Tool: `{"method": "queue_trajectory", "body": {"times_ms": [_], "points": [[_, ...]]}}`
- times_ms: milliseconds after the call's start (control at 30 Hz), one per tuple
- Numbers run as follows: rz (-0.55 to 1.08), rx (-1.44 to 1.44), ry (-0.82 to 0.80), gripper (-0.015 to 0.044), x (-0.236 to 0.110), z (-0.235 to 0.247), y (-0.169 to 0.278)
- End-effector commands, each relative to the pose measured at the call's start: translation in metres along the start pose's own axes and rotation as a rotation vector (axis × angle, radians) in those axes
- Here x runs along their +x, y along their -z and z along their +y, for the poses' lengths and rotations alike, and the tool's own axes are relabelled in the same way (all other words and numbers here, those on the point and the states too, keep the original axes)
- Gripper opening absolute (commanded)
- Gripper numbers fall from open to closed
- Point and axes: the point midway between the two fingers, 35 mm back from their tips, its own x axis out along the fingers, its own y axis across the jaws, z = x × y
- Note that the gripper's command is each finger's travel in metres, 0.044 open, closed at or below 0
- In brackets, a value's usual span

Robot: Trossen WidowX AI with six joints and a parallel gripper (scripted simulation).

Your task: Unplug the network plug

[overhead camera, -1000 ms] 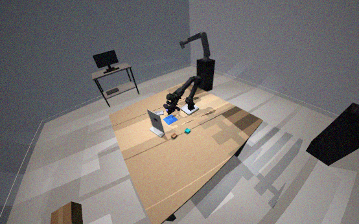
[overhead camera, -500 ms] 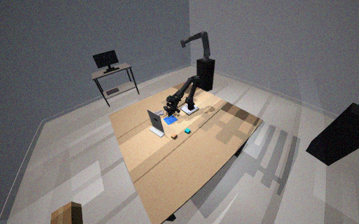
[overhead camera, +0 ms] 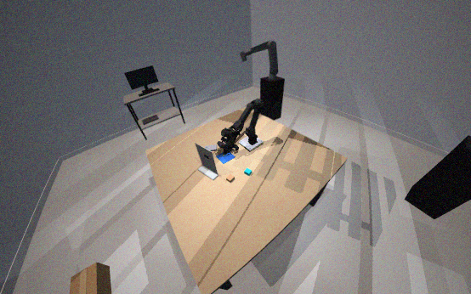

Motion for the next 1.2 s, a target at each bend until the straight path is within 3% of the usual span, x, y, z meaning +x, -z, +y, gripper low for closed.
{"method": "queue_trajectory", "body": {"times_ms": [0,833,1033,1167], "points": [[0.003,-0.005,0.008,0.0,0.0045,-0.0071,0.0004],[0.0,0.0,0.005,0.0,0.0076,-0.0052,-0.0011],[0.0,0.0,0.005,0.0156,0.0076,-0.0052,-0.0011],[0.0,0.0,0.005,0.0156,0.0076,-0.0052,-0.0011]]}}
